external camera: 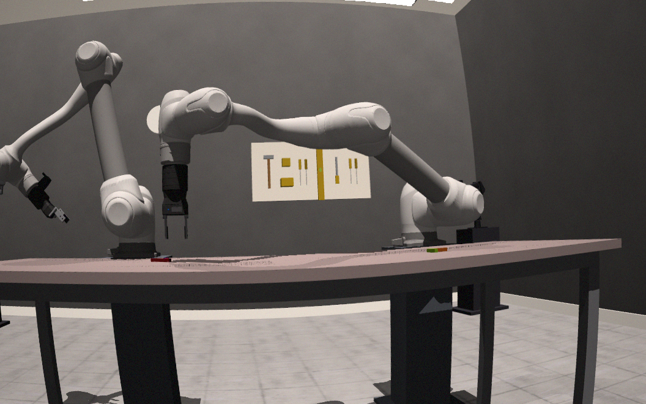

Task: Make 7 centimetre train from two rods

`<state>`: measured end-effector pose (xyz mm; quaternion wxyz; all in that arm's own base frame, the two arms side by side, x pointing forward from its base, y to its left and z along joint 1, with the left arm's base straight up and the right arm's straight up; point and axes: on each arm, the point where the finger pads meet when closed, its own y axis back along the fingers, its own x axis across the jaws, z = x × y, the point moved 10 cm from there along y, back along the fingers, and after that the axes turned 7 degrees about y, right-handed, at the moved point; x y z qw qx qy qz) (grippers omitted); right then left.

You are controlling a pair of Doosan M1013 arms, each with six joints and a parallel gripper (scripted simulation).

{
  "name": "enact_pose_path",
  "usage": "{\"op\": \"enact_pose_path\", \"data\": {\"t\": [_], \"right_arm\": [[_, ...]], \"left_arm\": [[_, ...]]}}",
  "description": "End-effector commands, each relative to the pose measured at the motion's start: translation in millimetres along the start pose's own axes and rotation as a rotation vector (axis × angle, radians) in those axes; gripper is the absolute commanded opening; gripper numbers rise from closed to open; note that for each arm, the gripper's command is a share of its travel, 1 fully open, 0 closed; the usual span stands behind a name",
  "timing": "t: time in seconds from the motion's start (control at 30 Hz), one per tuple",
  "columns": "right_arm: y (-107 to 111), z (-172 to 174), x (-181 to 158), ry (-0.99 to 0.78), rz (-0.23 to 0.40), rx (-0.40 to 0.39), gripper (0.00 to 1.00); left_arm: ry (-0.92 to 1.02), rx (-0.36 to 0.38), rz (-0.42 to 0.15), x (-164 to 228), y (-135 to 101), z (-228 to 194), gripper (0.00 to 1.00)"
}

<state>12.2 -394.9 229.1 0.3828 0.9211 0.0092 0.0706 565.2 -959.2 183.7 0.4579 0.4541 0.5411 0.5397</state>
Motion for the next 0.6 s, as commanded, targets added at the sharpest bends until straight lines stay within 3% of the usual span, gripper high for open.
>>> {"op": "enact_pose_path", "data": {"t": [0.0,0.57], "right_arm": [[0.4,-0.1,0.1,0.0,0.0,-0.001,1.0],[0.4,-0.1,0.1,0.0,0.0,-0.001,1.0]], "left_arm": [[-0.072,0.001,0.003,-22.1,-1.9,-31.8,1.0],[-0.082,0.001,0.003,-24.9,-2.4,-36.8,1.0]]}}
